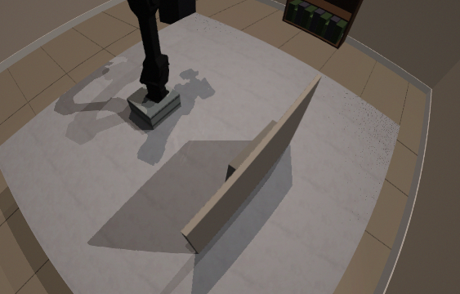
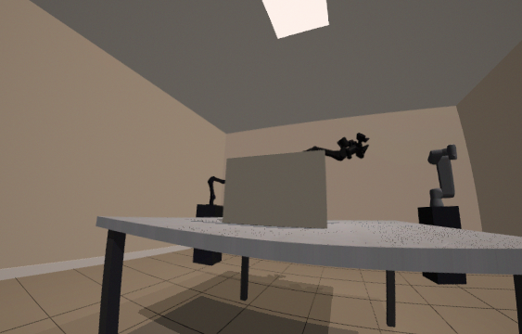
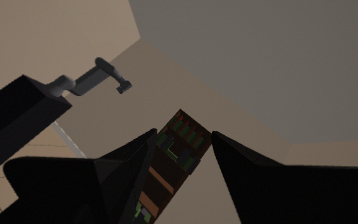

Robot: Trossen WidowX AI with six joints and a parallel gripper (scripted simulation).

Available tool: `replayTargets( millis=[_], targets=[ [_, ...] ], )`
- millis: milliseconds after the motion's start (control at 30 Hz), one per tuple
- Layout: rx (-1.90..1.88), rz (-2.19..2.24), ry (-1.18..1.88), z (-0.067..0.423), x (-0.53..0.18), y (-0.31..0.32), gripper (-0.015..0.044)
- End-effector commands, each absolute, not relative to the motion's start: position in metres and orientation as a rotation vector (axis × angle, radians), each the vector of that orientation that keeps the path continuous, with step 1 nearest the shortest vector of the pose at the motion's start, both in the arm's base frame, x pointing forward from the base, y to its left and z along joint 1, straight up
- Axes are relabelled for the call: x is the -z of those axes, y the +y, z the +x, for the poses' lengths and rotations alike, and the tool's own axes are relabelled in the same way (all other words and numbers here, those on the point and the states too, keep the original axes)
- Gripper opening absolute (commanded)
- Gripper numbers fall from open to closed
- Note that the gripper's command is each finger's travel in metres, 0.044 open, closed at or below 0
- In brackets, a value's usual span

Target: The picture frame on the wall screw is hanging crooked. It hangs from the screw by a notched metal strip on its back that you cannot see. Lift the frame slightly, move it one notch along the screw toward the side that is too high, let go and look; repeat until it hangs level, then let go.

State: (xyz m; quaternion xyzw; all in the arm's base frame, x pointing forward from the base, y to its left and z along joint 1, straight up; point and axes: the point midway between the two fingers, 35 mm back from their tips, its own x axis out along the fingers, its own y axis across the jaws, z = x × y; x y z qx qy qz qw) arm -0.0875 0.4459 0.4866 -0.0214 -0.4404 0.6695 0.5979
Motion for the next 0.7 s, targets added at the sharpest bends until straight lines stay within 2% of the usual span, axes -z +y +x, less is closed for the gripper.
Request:
replayTargets(
  millis=[0,367,667],
  targets=[
    [-1.515,-0.045,-0.881,-0.021,-0.485,0.427,0.0260],
    [-1.290,0.064,-0.464,0.137,-0.456,0.329,0.0260],
    [-0.992,0.289,-0.174,0.210,-0.410,0.213,0.0260]
  ],
)
